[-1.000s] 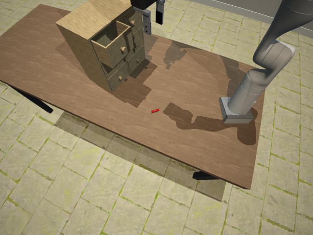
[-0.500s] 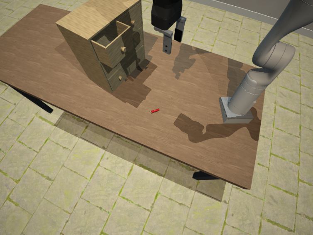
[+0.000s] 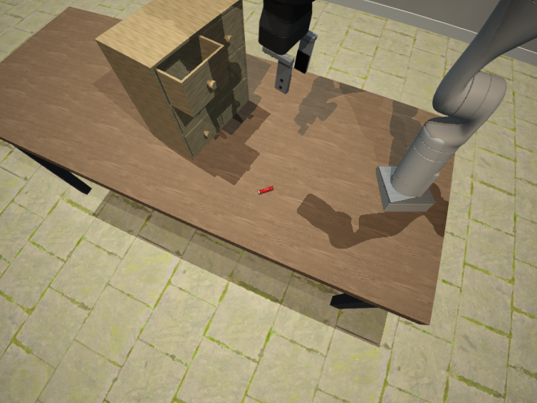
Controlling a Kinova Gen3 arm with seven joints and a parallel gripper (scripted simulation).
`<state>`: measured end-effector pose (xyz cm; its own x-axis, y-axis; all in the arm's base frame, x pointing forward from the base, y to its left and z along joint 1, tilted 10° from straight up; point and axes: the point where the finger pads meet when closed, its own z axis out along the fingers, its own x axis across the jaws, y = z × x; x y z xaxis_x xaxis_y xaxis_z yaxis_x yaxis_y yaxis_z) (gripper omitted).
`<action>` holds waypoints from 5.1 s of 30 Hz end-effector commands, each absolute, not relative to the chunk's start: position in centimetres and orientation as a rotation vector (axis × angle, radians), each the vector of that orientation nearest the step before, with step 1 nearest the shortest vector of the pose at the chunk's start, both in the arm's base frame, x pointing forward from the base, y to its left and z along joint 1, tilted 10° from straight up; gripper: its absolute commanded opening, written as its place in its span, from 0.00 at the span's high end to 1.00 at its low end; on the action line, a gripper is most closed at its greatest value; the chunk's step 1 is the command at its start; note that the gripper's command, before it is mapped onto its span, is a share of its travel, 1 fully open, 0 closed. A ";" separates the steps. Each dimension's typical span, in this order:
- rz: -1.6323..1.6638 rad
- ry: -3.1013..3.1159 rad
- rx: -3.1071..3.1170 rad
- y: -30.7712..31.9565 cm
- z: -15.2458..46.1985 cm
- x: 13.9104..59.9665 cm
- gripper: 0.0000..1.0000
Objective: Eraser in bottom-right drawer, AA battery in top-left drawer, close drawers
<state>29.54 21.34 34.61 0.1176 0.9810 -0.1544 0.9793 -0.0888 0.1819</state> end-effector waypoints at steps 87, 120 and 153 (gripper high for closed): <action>0.896 1.364 1.345 19.9 26.3 36.3 0.00; 0.894 1.362 1.346 19.8 26.2 37.0 1.00; 0.894 1.362 1.346 19.0 24.8 42.9 1.00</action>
